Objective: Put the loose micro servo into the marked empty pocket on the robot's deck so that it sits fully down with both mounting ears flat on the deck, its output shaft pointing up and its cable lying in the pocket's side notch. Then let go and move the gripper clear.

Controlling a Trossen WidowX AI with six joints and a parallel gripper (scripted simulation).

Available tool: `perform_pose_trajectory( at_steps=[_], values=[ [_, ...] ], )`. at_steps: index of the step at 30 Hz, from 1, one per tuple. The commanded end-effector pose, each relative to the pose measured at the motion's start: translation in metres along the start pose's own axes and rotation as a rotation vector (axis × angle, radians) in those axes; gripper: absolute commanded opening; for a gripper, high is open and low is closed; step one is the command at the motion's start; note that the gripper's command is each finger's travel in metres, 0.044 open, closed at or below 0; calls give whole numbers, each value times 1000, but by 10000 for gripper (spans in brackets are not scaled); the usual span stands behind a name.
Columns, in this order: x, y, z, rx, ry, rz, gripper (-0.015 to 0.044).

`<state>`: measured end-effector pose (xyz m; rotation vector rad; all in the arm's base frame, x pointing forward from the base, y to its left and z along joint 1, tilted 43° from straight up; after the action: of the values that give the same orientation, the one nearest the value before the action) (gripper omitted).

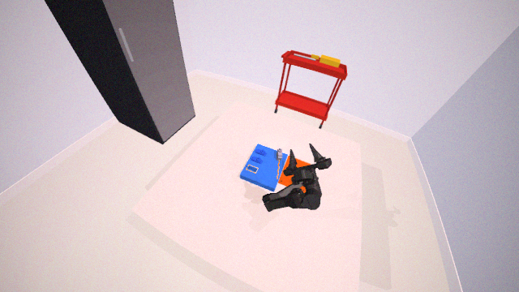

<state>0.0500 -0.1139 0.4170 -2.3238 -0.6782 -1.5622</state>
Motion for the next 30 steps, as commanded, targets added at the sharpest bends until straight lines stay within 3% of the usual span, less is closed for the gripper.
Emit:
perform_pose_trajectory(
  at_steps=[1,30],
  values=[
    [0,0,0,0,0,0,426],
    [-32,22,-37,33,-30,46,440]
  ],
)
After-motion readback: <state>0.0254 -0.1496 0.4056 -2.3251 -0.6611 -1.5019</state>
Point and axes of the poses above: the point midway between the two fingers, 35 mm back from their tips, its own y axis out along the fingers, its own z axis across the jaws, x = y × z, the point moved 3 cm from there along -y, back along the fingers, and after that the axes turned 5 degrees about y, right-handed, at the moved point
